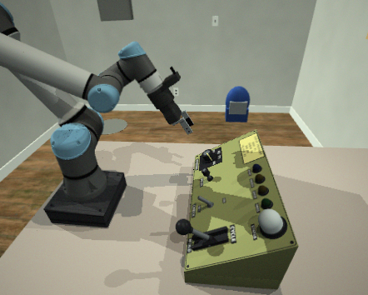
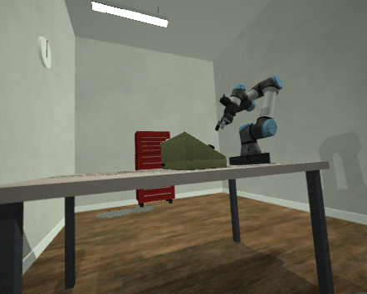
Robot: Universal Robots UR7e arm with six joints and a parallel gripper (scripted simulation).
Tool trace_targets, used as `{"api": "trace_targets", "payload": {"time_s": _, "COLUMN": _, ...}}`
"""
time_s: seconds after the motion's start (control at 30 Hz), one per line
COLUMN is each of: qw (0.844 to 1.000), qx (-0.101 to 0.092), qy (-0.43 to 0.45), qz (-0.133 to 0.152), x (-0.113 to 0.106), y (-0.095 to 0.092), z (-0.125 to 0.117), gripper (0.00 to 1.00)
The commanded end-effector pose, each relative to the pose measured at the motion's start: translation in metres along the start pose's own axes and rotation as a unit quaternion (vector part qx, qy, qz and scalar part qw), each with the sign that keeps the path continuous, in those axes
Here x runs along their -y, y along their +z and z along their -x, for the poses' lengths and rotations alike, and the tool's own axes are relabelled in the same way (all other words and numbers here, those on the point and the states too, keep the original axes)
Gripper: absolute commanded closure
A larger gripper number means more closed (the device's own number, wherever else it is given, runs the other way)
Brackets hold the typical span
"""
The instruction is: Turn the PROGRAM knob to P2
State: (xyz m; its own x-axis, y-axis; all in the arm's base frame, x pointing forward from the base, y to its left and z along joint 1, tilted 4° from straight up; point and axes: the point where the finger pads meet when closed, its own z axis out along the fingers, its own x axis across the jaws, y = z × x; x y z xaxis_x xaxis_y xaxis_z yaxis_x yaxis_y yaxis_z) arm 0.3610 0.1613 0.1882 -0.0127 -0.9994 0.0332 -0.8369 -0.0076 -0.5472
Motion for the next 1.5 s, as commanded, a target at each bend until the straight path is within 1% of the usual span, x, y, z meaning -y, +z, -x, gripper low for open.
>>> {"api": "trace_targets", "payload": {"time_s": 0.0, "qw": 1.0, "qx": 0.0, "qy": 0.0, "qz": -0.001, "x": 0.0, "y": 0.0, "z": 0.0, "gripper": 0.0}}
{"api": "trace_targets", "payload": {"time_s": 1.47, "qw": 1.0, "qx": 0.0, "qy": 0.0, "qz": 0.0, "x": 0.012, "y": 0.0, "z": -0.004, "gripper": 0.0}}
